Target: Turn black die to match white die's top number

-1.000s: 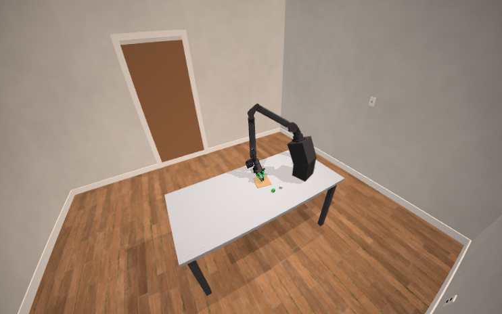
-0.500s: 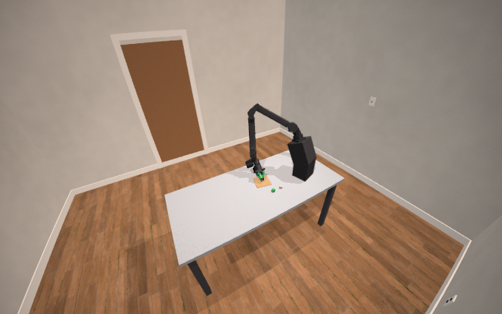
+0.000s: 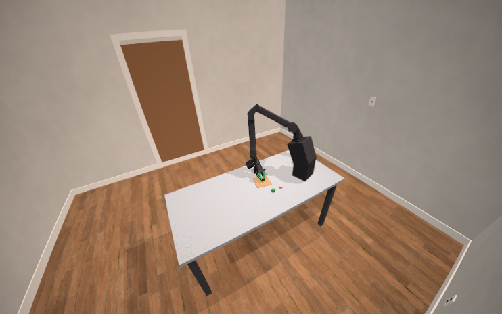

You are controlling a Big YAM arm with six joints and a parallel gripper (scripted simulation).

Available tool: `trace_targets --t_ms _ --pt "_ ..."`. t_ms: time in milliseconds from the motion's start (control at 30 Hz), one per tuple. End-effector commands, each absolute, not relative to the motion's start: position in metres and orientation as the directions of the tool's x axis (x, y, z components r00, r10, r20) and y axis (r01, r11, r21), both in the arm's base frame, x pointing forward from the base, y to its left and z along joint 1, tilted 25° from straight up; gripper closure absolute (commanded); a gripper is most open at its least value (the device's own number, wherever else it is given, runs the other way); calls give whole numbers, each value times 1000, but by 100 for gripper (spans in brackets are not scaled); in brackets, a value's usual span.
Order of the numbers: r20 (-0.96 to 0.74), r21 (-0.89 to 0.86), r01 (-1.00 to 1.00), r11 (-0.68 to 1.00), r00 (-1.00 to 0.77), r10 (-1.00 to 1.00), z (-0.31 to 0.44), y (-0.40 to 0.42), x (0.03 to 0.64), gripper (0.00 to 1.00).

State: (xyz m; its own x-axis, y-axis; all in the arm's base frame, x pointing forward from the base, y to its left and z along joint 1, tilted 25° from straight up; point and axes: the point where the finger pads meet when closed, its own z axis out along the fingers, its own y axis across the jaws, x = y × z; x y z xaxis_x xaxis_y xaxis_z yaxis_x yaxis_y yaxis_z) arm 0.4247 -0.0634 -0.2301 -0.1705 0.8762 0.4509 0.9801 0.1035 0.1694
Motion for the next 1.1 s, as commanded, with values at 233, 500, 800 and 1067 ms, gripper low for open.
trace_targets --t_ms 233,500,800,1067 --pt "450 178 978 106 -176 875 -240 -71 426 80" --pt "451 177 978 107 -177 875 -241 -71 425 80" --pt "451 177 978 107 -177 875 -241 -71 426 80" --pt "451 177 978 107 -177 875 -241 -71 426 80"
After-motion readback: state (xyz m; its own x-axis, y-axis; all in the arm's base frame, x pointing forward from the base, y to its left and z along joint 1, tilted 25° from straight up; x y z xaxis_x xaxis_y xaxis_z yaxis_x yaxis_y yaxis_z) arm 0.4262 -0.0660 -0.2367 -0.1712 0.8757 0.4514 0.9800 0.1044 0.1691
